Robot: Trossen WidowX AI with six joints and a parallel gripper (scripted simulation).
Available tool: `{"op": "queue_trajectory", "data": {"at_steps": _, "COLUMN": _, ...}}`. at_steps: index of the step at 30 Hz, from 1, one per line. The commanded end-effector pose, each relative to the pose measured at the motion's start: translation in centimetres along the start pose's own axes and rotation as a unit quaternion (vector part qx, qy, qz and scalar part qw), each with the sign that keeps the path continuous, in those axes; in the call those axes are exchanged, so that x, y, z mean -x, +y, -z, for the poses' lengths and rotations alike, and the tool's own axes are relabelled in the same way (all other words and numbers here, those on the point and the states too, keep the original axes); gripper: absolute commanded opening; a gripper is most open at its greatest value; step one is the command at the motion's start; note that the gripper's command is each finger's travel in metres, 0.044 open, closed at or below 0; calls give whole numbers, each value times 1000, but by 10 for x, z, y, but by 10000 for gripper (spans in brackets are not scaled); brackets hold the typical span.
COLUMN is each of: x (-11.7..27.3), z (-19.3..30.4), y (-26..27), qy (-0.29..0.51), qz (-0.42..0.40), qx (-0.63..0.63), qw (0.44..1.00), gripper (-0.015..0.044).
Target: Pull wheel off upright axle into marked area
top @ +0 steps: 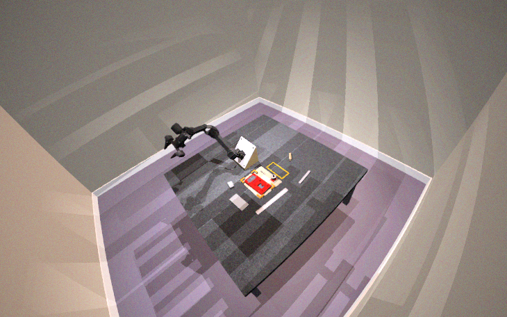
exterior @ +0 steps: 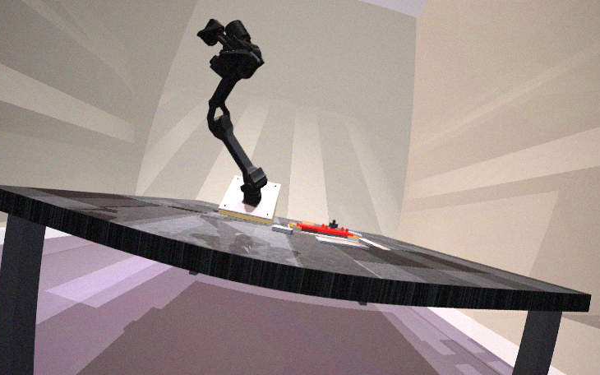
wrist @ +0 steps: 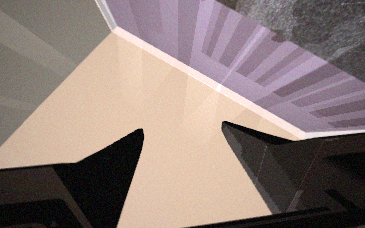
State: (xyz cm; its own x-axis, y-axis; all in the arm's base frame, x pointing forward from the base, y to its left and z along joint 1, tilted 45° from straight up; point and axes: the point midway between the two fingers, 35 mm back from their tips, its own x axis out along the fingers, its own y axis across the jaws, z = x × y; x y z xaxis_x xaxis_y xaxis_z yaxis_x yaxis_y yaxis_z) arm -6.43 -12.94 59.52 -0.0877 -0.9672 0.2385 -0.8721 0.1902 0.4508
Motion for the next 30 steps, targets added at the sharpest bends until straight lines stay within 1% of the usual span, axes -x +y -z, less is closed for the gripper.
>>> {"op": "queue_trajectory", "data": {"at_steps": 1, "x": 0, "z": 1, "y": -2, "qy": 2, "qz": 2, "qx": 2, "qw": 1000, "gripper": 374}}
{"op": "queue_trajectory", "data": {"at_steps": 4, "x": -6, "z": 19, "y": -31, "qy": 30, "qz": 30, "qx": 37, "qw": 998, "gripper": 300}}
{"op": "queue_trajectory", "data": {"at_steps": 10, "x": -9, "z": 53, "y": -110, "qy": 81, "qz": 101, "qx": 153, "qw": 980, "gripper": 300}}
{"op": "queue_trajectory", "data": {"at_steps": 21, "x": 10, "z": 73, "y": -222, "qy": 158, "qz": 191, "qx": 324, "qw": 913, "gripper": 300}}
{"op": "queue_trajectory", "data": {"at_steps": 25, "x": 23, "z": 73, "y": -262, "qy": 195, "qz": 226, "qx": 376, "qw": 877, "gripper": 300}}
{"op": "queue_trajectory", "data": {"at_steps": 30, "x": 45, "z": 74, "y": -315, "qy": 231, "qz": 262, "qx": 457, "qw": 818, "gripper": 300}}
